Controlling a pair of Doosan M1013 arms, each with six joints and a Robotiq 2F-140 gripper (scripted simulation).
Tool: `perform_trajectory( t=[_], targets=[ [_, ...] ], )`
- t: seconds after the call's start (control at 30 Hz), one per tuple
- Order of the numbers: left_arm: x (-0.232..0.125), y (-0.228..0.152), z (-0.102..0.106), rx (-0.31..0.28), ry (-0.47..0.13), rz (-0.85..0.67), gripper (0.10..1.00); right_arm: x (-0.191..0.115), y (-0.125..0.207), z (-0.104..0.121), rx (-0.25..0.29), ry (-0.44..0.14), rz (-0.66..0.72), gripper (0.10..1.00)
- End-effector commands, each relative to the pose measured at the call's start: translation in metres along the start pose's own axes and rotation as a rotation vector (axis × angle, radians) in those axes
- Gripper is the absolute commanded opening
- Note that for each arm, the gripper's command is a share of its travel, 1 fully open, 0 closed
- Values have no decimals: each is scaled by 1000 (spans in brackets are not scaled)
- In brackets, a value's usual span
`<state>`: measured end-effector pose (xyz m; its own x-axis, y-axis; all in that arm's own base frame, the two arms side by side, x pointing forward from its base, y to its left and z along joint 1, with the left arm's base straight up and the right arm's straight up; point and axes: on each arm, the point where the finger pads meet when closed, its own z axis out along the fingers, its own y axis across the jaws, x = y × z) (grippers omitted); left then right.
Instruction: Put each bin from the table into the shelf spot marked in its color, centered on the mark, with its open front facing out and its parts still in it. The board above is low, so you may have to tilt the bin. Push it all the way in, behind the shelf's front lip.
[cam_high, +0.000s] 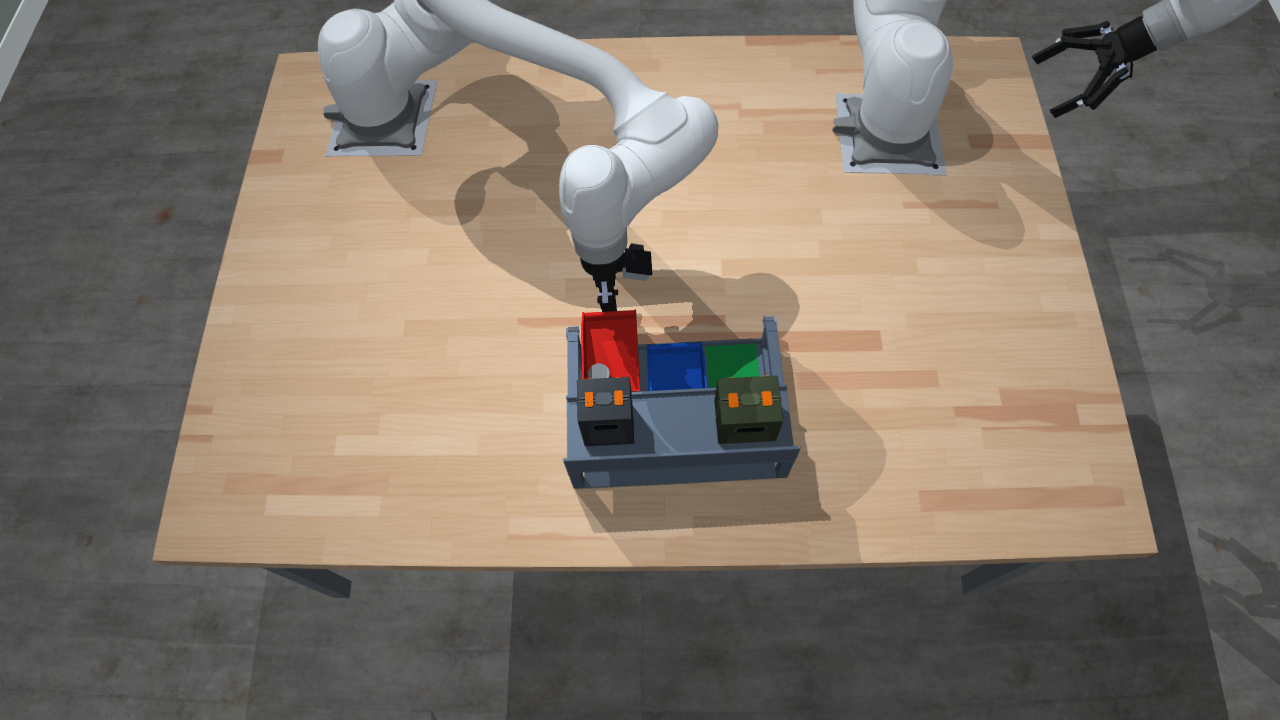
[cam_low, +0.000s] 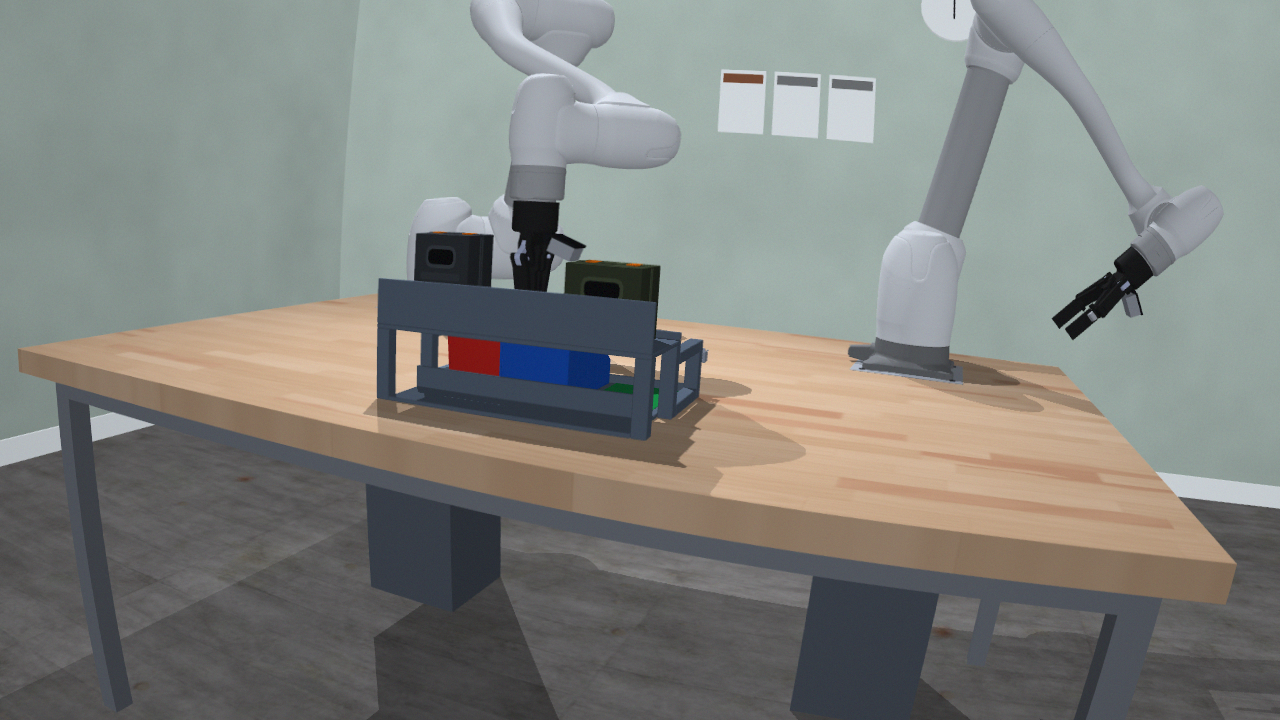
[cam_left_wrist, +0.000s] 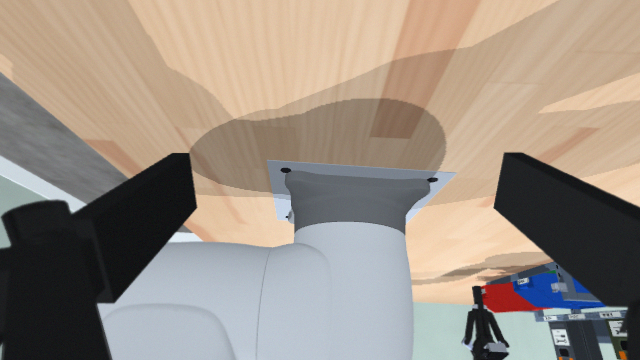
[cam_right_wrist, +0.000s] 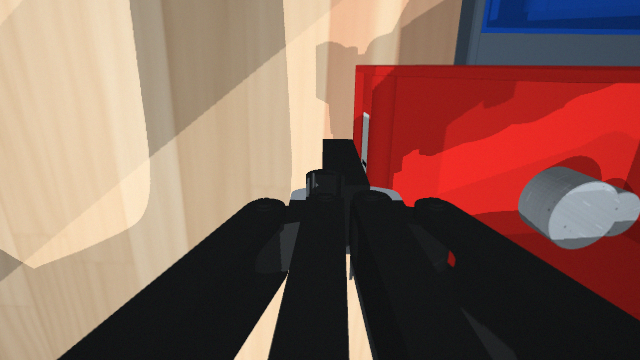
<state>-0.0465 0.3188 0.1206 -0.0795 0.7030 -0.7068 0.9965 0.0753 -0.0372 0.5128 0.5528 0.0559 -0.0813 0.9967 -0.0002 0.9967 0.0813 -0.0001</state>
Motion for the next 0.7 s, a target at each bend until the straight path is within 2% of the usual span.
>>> perform_trajectory(
  t=[0.0,0.67],
  targets=[
    [0,0,0,0,1,0,1000,0,1,-1,-1,1,0,99],
    [0,0,0,0,1,0,1000,0,9,-1,-1,1,0,99]
  ],
)
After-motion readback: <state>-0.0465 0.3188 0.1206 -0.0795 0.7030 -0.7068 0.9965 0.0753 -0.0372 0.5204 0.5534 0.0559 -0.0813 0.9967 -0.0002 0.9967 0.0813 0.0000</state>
